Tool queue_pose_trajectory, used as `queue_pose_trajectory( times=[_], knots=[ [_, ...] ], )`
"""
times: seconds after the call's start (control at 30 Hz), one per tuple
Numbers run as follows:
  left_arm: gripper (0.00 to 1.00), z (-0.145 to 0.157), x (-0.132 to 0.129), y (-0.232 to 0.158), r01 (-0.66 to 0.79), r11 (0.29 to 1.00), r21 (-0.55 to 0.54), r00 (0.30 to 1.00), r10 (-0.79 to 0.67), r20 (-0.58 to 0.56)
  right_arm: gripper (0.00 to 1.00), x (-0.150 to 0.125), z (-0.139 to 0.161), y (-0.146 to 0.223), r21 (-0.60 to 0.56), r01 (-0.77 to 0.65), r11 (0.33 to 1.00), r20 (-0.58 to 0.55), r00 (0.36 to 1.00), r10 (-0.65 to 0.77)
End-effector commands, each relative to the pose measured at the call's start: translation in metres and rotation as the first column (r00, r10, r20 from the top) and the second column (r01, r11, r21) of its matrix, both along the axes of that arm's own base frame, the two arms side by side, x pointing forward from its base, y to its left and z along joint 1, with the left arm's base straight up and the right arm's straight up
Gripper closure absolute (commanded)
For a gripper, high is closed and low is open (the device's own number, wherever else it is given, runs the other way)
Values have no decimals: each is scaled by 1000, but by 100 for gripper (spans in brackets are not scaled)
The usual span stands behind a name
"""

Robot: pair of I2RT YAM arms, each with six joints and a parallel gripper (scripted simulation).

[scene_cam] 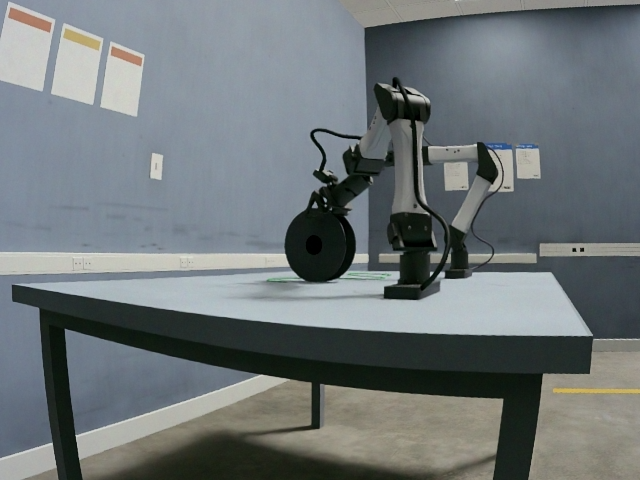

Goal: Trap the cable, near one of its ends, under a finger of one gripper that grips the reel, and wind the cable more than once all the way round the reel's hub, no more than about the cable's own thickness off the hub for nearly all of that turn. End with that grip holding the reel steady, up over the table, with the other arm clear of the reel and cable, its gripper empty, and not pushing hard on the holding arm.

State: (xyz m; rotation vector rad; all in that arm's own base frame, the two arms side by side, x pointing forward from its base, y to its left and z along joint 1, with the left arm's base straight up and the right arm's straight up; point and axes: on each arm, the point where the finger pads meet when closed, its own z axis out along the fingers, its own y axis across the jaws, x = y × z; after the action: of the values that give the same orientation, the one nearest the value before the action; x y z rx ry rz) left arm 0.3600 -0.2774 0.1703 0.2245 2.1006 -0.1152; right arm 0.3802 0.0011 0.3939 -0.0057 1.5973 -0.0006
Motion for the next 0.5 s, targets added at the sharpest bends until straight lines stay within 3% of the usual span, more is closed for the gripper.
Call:
queue_pose_trajectory(
  times=[0.0,0.17,0.47],
  knots=[
    [25,11,-1,3,6,1000,-16,1000,-6,21,0,0,5,-2,11,5,1000,25,1000,-5],
    [25,9,0,3,4,1000,-16,1000,-4,20,0,0,5,-2,11,5,1000,25,1000,-5],
    [50,9,0,3,4,1000,-16,1000,-3,21,0,0,5,-2,11,5,1000,25,1000,-5]
  ],
)
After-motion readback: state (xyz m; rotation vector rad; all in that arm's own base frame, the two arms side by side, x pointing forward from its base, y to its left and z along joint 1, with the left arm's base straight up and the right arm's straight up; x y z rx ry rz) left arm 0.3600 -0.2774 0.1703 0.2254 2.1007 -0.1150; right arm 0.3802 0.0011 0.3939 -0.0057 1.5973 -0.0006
